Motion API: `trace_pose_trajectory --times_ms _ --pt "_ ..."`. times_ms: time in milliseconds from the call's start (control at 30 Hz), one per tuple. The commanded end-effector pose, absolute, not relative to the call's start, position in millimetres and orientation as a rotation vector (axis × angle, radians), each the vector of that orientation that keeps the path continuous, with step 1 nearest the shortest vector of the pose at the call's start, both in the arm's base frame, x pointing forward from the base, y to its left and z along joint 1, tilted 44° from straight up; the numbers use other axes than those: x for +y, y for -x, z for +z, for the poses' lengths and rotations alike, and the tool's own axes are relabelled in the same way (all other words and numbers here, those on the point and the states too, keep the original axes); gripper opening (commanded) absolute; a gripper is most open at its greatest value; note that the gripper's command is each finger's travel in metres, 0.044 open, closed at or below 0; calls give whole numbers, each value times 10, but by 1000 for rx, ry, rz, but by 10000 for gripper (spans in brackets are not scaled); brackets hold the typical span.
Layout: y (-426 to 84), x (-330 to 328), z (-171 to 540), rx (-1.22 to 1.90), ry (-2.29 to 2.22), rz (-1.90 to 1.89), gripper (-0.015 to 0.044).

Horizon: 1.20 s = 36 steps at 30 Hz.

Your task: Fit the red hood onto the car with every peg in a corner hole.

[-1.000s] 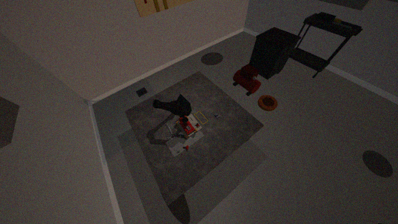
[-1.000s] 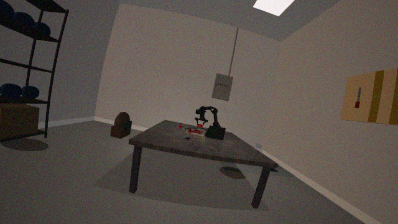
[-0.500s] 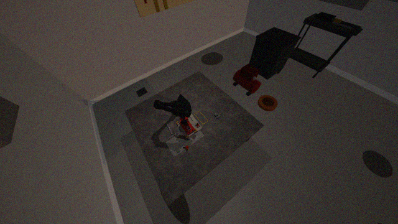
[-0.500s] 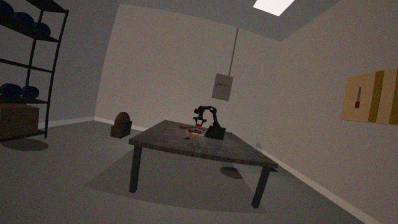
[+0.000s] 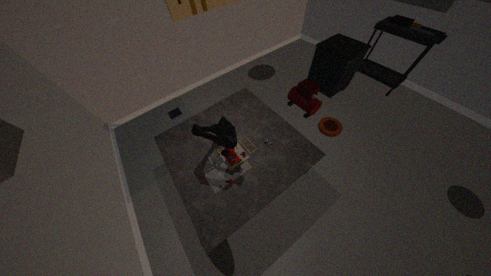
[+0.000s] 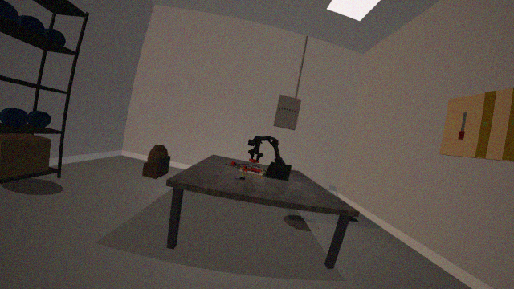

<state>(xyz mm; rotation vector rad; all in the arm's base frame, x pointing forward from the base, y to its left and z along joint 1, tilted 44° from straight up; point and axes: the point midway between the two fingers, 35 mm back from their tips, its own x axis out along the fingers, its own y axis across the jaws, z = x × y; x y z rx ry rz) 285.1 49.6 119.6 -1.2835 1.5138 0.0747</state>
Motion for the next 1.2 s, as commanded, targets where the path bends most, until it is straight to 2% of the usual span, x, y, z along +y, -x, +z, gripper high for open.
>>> trace_pose_trajectory --times_ms 0,667,1167 --pt "-2933 506 1210 1495 1196 -18 0" --pt "-3293 547 1240 1347 701 -443 0" --pt "-3352 389 1050 1338 680 -460 0"
